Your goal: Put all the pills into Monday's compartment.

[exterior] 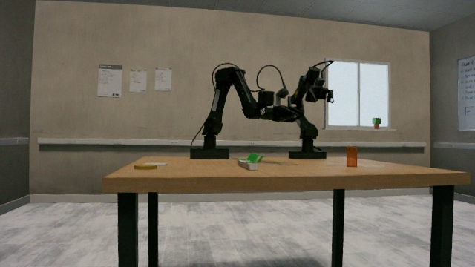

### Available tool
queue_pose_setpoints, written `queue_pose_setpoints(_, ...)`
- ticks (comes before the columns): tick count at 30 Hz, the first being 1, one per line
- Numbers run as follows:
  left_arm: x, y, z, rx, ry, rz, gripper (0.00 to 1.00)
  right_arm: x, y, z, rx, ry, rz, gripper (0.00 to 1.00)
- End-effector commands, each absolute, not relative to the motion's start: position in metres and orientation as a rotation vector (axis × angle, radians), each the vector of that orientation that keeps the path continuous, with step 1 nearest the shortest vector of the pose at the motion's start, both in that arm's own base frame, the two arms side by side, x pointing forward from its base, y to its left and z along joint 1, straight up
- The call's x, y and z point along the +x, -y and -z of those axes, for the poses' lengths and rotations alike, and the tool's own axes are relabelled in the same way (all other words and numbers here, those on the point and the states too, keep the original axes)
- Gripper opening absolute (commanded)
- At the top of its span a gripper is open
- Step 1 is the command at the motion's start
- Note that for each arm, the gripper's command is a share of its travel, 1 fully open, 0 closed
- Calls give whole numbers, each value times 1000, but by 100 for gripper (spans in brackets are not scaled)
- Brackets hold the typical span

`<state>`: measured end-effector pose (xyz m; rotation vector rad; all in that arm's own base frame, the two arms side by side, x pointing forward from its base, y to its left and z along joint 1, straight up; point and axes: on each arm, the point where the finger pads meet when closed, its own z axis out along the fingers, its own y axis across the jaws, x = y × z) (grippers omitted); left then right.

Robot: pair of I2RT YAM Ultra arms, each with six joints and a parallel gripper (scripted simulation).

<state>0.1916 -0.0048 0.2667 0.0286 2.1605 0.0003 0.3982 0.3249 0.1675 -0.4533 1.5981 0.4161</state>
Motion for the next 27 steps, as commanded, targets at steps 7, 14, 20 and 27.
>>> queue_pose_setpoints(7,190,5,-271,33,-2139,1,100,392,-232,-227,-327,-1624,-285,56)
queue_pose_setpoints(14,190,5,-271,33,-2139,1,100,391,-188,-276,-260,-1592,-249,56)
queue_pose_setpoints(20,190,5,-271,33,-2139,1,100,387,-134,-320,-178,-1578,-188,56)
queue_pose_setpoints(27,190,5,-271,33,-2139,1,100,383,-78,-365,-88,-1560,-127,56)
